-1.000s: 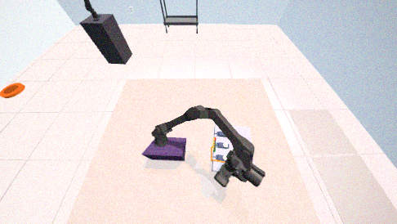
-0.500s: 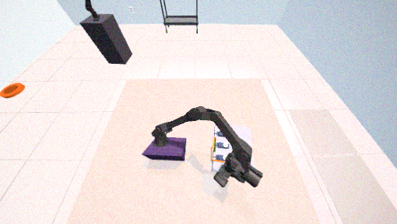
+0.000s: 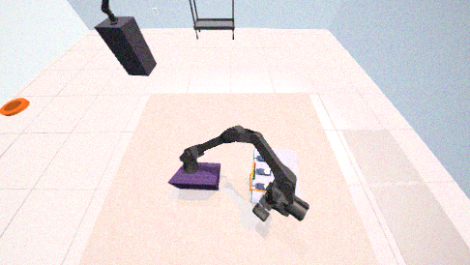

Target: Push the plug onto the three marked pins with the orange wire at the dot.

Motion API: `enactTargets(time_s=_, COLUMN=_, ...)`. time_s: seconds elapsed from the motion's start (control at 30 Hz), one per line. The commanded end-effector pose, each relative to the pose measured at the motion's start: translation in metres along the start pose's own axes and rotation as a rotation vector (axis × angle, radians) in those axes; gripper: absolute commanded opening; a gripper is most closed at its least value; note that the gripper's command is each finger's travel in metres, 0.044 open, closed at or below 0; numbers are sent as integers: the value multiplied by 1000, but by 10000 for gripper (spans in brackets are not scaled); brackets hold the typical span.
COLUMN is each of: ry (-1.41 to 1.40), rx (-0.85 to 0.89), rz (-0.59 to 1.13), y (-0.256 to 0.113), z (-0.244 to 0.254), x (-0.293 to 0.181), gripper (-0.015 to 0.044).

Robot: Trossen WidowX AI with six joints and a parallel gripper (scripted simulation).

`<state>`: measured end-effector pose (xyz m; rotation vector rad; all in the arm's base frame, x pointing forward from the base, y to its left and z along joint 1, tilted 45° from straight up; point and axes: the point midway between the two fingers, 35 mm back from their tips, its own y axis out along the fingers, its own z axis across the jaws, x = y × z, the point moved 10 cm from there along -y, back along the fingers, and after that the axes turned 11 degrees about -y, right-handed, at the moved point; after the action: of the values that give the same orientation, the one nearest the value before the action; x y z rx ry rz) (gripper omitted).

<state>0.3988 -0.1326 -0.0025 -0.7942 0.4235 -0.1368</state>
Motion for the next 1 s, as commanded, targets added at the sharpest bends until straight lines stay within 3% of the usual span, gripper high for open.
enactTargets(time_s=0.0, ry=5, rx=5, rz=-3, y=0, z=-1, x=0, gripper=16)
enactTargets(time_s=0.67, ry=11, rx=3, rz=-3, y=-58, z=-1, x=0, gripper=0)
enactTargets(time_s=0.97, ry=249, rx=3, rz=-2, y=-63, z=13, x=-15, gripper=0)
